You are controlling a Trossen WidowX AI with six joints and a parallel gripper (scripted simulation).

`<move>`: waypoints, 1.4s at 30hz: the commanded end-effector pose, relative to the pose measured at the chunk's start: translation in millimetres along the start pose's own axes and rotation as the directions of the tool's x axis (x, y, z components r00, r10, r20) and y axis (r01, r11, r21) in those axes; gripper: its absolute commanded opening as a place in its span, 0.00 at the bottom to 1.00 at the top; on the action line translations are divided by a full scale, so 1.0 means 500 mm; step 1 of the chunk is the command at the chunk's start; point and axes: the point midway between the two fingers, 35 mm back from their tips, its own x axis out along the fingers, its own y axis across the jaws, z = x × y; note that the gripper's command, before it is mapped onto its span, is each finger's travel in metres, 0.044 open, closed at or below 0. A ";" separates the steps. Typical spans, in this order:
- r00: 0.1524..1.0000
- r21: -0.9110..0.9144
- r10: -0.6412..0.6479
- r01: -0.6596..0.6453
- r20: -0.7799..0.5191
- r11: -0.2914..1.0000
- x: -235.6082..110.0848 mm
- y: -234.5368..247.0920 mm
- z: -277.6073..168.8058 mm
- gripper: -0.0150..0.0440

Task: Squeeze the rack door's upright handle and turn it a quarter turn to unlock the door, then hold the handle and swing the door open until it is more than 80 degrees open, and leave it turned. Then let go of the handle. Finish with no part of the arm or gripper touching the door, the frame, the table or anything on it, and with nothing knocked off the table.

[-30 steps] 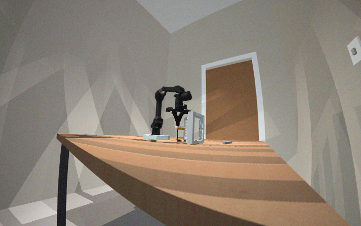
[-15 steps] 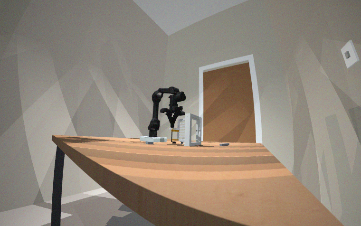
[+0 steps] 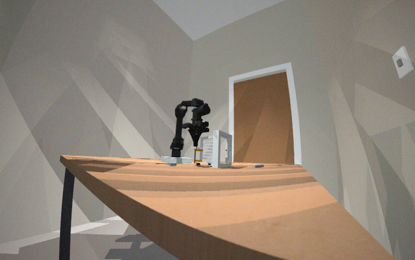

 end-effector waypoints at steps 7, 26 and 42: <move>1.000 -0.154 0.004 -0.004 -0.002 0.988 0.000 -0.030 0.011 0.28; 1.000 -0.366 0.001 -0.001 -0.001 0.931 0.000 -0.083 0.036 0.28; 1.000 -0.366 0.001 -0.001 -0.001 0.931 0.000 -0.083 0.036 0.54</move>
